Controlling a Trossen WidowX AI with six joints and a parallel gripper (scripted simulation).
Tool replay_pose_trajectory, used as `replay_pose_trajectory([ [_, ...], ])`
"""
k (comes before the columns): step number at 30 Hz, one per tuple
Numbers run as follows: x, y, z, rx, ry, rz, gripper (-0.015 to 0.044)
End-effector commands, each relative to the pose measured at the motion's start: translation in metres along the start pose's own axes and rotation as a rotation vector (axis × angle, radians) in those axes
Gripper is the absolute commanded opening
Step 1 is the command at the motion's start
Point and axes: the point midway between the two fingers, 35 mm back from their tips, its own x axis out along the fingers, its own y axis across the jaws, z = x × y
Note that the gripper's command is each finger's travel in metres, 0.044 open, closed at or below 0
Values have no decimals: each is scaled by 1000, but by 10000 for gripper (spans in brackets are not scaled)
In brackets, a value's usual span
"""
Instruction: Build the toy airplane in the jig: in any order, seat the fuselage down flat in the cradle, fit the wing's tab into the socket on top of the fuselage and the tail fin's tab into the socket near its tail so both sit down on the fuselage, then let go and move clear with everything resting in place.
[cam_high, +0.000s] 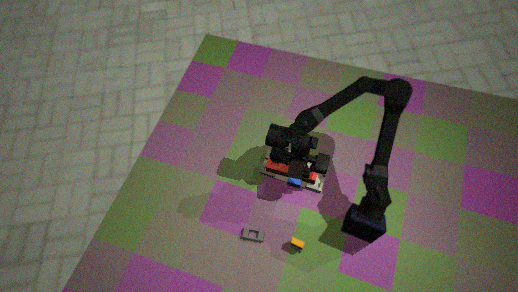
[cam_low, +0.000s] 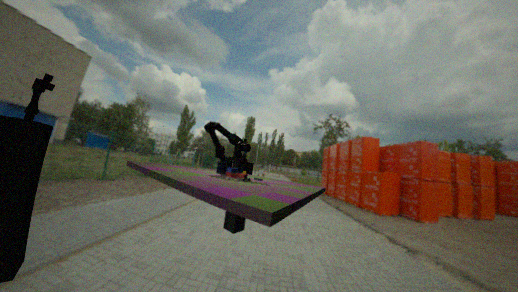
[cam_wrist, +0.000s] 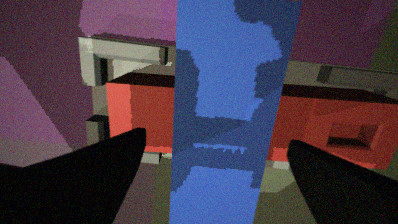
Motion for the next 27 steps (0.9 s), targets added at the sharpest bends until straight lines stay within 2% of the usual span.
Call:
replay_pose_trajectory([
  [1, 0, 0, 0, 1, 0, 0, 440],
  [9, -3, -1, 0, 1, -1, 0, 440],
  [15, -83, -1, 1, -5, -1, 2, 440],
  [24, -86, -4, 3, 12, 0, 2, 440],
  [27, -85, -4, 3, 248, 0, 2, 440],
])
